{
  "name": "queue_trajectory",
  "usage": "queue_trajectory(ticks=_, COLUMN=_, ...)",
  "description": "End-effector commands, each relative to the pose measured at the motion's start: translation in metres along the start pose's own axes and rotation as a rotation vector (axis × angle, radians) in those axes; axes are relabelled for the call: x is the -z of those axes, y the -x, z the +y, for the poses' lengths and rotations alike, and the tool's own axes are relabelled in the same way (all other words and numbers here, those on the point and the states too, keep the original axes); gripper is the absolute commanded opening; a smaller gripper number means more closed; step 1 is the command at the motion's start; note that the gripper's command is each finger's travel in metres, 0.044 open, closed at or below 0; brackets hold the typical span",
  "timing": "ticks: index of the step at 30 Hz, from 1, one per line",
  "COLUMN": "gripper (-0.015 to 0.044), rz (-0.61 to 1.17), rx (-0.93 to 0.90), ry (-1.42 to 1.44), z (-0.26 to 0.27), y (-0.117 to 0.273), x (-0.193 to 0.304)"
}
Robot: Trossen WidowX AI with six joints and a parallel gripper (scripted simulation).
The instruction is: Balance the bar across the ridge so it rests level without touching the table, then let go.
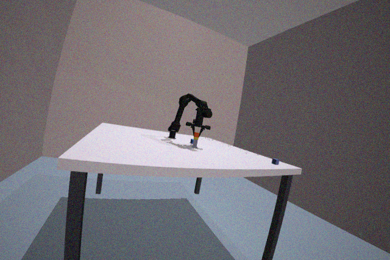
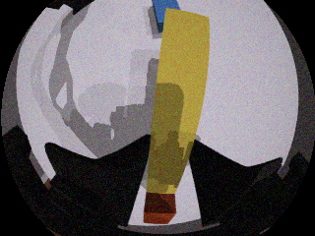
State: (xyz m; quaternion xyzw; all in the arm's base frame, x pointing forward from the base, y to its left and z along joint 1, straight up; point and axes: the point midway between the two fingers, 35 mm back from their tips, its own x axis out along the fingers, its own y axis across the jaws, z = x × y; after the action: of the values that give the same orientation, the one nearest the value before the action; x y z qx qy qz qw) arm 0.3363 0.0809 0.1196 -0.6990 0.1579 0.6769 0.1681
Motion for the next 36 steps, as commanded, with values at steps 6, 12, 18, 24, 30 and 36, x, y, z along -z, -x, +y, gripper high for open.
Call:
queue_trajectory(ticks=6, gripper=0.017, rz=0.0, rx=0.0, ry=0.0, z=0.0001, y=-0.0001, x=0.0)
queue_trajectory(ticks=12, gripper=0.0171, rz=0.0, rx=0.0, ry=0.0, z=0.0001, y=-0.0001, x=0.0)
queue_trajectory(ticks=18, gripper=0.0172, rz=0.0, rx=0.0, ry=0.0, z=0.0001, y=-0.0001, x=0.0)
queue_trajectory(ticks=24, gripper=0.0173, rz=0.0, rx=0.0, ry=0.0, z=0.0001, y=-0.0001, x=0.0)
queue_trajectory(ticks=30, gripper=0.0185, rz=0.0, rx=0.0, ry=0.0, z=0.0001, y=-0.0001, x=0.0)
queue_trajectory(ticks=36, gripper=0.0185, rz=0.0, rx=0.0, ry=0.0, z=0.0001, y=-0.0001, x=0.0)
